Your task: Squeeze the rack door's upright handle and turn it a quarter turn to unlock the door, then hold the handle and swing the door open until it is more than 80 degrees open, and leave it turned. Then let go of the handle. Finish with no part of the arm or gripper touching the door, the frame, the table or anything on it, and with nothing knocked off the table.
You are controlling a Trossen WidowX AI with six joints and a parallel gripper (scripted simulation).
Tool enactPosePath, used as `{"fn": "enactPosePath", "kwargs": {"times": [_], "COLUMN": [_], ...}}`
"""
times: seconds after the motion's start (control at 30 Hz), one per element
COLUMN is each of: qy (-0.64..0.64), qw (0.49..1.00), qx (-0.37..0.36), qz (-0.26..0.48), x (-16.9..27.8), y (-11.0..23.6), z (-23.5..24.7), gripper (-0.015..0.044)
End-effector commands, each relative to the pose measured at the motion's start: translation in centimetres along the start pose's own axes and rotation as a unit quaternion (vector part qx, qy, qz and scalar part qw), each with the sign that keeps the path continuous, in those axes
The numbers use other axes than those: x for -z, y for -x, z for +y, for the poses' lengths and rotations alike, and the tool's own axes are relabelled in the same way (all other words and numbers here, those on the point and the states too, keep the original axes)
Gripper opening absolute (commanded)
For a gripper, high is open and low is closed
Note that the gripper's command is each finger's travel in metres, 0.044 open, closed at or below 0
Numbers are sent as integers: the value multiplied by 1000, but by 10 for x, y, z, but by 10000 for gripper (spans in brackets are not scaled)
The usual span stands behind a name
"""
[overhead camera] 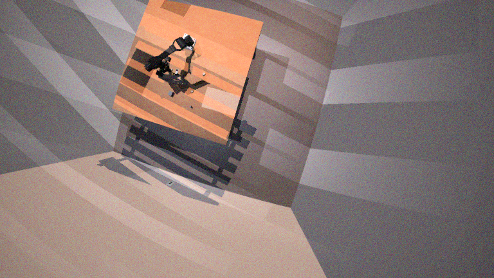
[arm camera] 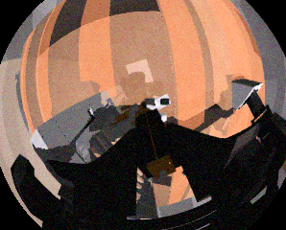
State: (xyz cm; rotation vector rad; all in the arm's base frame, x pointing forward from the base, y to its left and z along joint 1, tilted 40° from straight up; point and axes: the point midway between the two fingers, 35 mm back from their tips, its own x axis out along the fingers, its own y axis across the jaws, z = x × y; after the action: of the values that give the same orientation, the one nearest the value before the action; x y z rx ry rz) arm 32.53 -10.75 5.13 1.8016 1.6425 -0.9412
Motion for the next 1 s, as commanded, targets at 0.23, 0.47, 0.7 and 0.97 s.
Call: {"fn": "enactPosePath", "kwargs": {"times": [0.23,0.47,0.7,0.97], "qy": [-21,-21,41,237], "qw": [1000,1000,999,972], "qx": [-1,-1,-1,-2], "qz": [5,5,5,4], "x": [1,1,1,1], "y": [-1,-1,-1,-1], "z": [0,0,0,0], "gripper": [53,236,298,298]}}
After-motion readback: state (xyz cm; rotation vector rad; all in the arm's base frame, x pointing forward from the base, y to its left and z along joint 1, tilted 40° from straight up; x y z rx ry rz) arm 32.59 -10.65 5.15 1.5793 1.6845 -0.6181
